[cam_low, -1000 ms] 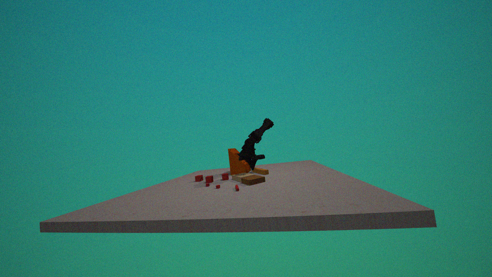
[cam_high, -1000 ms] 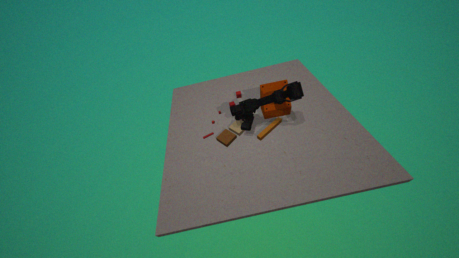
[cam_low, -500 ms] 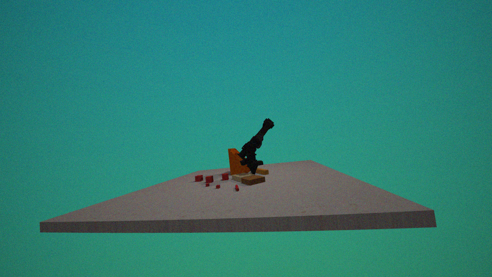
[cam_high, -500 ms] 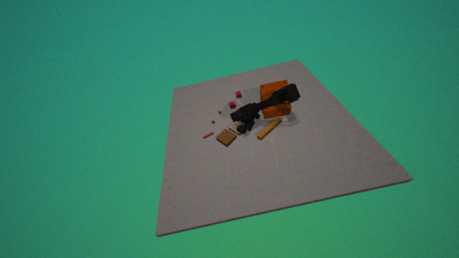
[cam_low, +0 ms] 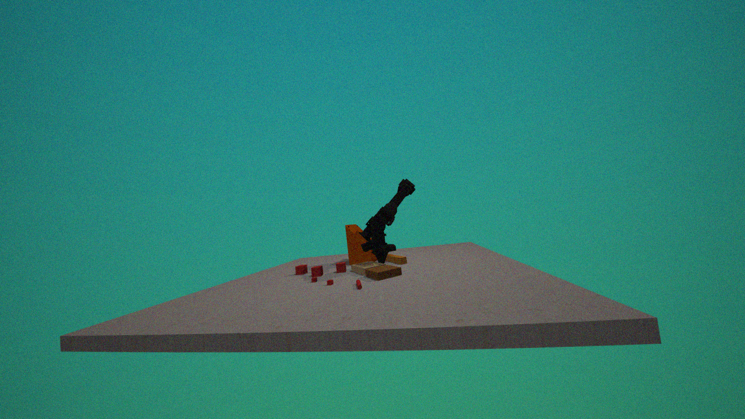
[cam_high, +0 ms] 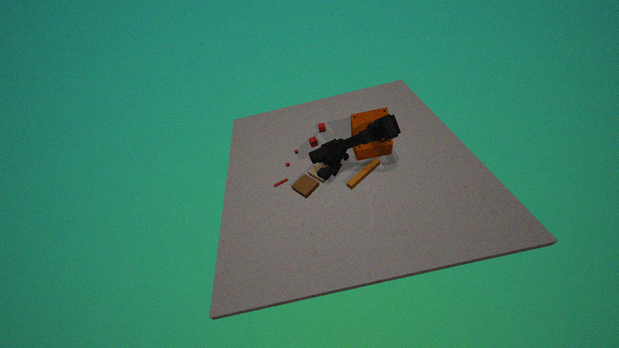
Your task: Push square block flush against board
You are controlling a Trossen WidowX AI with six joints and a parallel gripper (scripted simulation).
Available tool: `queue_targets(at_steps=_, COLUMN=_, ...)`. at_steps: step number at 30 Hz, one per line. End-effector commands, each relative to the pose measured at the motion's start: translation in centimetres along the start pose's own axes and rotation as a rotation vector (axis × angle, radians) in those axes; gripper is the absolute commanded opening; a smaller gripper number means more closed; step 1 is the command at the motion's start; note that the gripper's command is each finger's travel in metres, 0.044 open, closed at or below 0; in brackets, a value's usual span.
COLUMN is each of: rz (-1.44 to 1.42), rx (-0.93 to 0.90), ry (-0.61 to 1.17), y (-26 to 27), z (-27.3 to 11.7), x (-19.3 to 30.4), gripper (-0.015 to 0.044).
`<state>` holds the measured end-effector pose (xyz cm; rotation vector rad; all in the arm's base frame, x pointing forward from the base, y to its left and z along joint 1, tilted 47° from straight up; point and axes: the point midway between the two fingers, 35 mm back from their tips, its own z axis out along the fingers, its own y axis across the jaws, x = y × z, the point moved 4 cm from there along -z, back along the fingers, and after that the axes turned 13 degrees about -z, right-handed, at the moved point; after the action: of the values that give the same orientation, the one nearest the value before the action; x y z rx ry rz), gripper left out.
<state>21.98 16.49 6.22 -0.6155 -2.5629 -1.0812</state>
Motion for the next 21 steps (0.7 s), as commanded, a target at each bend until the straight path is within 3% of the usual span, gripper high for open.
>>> queue_targets(at_steps=1, rz=-0.003, rx=-0.001, ry=-0.004, y=-0.1, z=-0.1, x=-0.7, gripper=0.0000)
queue_targets(at_steps=21, rz=-0.004, rx=0.001, ry=-0.005, y=0.0, z=0.0, x=-0.9, gripper=0.0000)
